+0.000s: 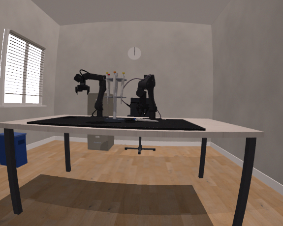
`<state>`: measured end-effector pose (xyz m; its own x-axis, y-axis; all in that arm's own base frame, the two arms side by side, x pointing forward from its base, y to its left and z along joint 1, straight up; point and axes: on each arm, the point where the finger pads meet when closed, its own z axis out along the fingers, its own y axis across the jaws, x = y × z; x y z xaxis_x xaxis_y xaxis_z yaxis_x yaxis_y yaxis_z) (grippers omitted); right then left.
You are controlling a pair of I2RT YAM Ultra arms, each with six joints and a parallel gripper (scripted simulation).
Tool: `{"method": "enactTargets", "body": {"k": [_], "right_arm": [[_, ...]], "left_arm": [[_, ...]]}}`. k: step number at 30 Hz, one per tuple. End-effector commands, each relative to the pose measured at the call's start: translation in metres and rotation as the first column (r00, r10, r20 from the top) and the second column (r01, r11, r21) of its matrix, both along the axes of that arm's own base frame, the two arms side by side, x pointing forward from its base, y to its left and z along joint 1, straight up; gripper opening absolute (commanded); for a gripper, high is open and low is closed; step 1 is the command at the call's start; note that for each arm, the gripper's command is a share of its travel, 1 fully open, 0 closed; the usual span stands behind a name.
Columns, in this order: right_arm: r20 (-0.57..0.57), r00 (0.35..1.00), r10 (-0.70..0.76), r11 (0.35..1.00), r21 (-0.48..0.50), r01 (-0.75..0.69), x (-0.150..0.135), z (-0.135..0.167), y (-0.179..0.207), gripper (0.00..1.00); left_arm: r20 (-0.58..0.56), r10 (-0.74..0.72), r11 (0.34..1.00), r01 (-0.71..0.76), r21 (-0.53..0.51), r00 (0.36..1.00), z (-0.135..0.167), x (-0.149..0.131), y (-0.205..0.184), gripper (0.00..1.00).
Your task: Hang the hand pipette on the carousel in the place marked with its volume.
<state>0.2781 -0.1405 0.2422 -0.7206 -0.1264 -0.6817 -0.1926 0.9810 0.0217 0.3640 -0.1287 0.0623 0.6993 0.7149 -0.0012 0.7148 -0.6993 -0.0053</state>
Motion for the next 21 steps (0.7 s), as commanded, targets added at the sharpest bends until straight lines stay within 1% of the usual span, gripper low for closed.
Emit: {"method": "enactTargets", "body": {"k": [1, 14, 15, 17, 19, 21], "right_arm": [[0.047, 0.999, 0.005, 1.0, -0.022, -0.004, 0.004, 0.011, -0.004, 1.0], [0.047, 0.999, 0.005, 1.0, -0.022, -0.004, 0.004, 0.011, -0.004, 1.0], [0.047, 0.999, 0.005, 1.0, -0.022, -0.004, 0.004, 0.011, -0.004, 1.0], [0.047, 0.999, 0.005, 1.0, -0.022, -0.004, 0.004, 0.011, -0.004, 1.0], [0.047, 0.999, 0.005, 1.0, -0.022, -0.004, 0.004, 0.011, -0.004, 1.0], [0.047, 0.999, 0.005, 1.0, -0.022, -0.004, 0.004, 0.011, -0.004, 1.0]], "left_arm": [[0.016, -0.001, 1.0, 0.001, -0.007, 1.0, 0.006, 0.003, -0.002, 0.54], [0.016, -0.001, 1.0, 0.001, -0.007, 1.0, 0.006, 0.003, -0.002, 0.54], [0.044, -0.005, 1.0, 0.006, -0.021, 0.999, 0.012, 0.009, -0.006, 0.54], [0.001, -0.005, 1.0, 0.005, -0.005, 1.0, -0.005, -0.001, -0.002, 0.54], [-0.01, -0.005, 1.0, 0.005, -0.002, 1.0, -0.012, -0.002, -0.002, 0.54], [-0.005, -0.005, 1.0, 0.005, -0.003, 1.0, -0.013, -0.002, -0.002, 0.54]]}}
